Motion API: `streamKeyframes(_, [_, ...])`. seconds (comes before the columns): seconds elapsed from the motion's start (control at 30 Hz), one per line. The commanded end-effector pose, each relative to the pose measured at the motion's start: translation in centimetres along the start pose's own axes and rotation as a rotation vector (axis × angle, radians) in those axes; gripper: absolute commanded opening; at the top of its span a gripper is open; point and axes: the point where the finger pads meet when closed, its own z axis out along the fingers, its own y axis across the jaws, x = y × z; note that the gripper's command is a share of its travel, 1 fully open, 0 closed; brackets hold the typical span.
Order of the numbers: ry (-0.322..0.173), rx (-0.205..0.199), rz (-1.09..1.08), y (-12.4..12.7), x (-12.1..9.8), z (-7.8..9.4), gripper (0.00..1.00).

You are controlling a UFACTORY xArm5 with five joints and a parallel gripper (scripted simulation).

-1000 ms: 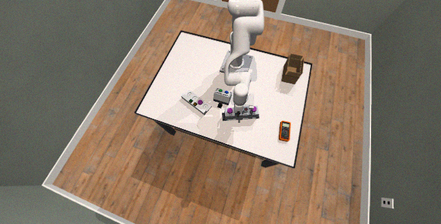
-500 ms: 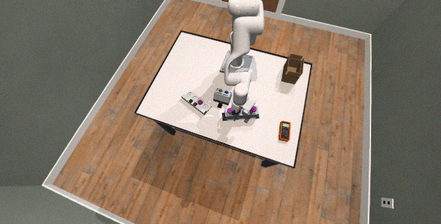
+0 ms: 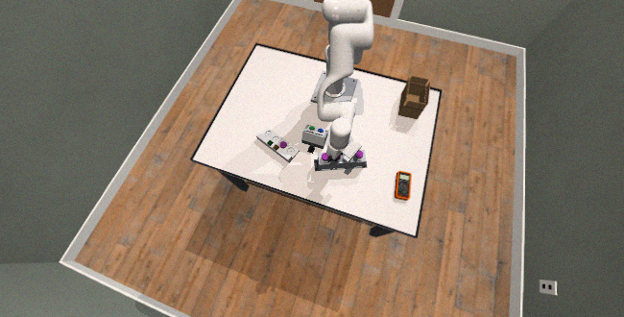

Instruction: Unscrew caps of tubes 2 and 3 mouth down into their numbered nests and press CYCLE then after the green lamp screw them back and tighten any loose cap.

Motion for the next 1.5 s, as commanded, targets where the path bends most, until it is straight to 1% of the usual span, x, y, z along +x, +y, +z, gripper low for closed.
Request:
streamKeyframes(0.0, [-0.004, -0.009, 0.001, 0.10, 0.09, -0.15, 0.00])
streamKeyframes(0.07, [-0.004, -0.009, 0.001, 0.10, 0.09, -0.15, 0.00])
streamKeyframes(0.23, [-0.005, -0.008, -0.249, 0.10, 0.09, -0.15, 0.00])
streamKeyframes(0.3, [-0.005, -0.008, -0.249, 0.10, 0.09, -0.15, 0.00])
streamKeyframes(0.5, [-0.006, -0.008, -0.545, 0.10, 0.09, -0.16, 0.00])
streamKeyframes(0.8, [-0.007, -0.006, -0.902, 0.10, 0.09, -0.17, 0.00])
streamKeyframes(0.87, [-0.007, -0.006, -0.902, 0.10, 0.09, -0.17, 0.00])
streamKeyframes(1.0, [-0.008, -0.006, -1.122, 0.10, 0.09, -0.18, 0.00])
streamKeyframes(1.37, [-0.010, -0.004, -1.559, 0.10, 0.09, -0.19, 0.00])
streamKeyframes(1.47, [-0.010, -0.004, -1.570, 0.10, 0.09, -0.19, 0.00])
